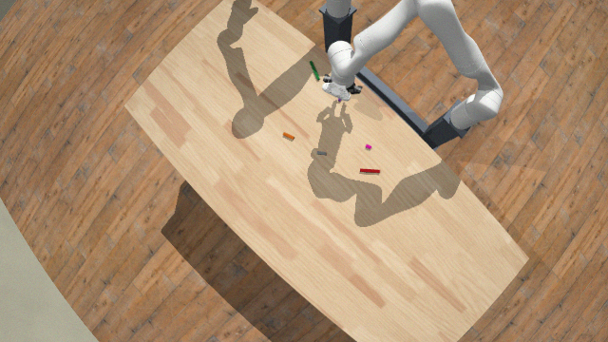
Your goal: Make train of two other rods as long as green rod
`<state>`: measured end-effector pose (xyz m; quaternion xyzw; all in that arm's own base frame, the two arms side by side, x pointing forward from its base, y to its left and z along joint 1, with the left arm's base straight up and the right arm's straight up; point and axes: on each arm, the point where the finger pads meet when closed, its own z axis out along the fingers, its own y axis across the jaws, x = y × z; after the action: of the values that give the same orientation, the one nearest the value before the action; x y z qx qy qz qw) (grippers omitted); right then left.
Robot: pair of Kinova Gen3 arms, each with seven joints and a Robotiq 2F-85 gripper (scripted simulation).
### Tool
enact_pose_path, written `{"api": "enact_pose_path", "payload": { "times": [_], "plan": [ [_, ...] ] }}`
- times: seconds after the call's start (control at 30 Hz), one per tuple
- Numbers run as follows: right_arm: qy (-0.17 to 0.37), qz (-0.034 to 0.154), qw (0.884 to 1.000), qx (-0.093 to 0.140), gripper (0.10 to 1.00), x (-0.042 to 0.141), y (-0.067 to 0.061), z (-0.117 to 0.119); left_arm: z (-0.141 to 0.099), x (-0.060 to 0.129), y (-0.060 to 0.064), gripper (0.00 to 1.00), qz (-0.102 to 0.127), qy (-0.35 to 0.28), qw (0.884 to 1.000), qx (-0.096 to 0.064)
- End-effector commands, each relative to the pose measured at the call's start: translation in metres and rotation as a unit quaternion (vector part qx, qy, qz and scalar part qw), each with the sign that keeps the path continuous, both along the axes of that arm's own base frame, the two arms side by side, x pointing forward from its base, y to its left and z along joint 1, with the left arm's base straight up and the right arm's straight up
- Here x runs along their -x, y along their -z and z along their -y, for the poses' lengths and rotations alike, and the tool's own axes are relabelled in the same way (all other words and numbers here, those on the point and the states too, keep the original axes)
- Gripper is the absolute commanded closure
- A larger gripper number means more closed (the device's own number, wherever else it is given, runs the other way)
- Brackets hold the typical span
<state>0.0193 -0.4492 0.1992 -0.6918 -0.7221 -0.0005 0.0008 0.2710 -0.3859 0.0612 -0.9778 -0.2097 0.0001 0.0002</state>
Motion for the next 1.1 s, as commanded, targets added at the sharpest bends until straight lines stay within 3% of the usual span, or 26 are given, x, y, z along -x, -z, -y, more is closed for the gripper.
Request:
{"api": "enact_pose_path", "payload": {
  "times": [0.0, 0.57, 1.07],
  "plan": [
    [0.000, 0.000, 1.000, 0.001, 0.099, 0.000, -0.001, 0.000, 0.001, 0.000, 0.004, 0.684, 0.001, 0.000, 1.000, 0.001],
    [0.000, 0.000, 1.000, 0.001, 0.099, 0.000, -0.001, 0.000, 0.001, -0.001, 0.021, 0.684, 0.001, 0.000, 1.000, 0.001],
    [0.000, 0.000, 1.000, 0.001, 0.099, 0.000, -0.001, 0.000, 0.001, -0.001, 0.024, 0.684, 0.001, 0.000, 1.000, 0.001]
  ]
}}
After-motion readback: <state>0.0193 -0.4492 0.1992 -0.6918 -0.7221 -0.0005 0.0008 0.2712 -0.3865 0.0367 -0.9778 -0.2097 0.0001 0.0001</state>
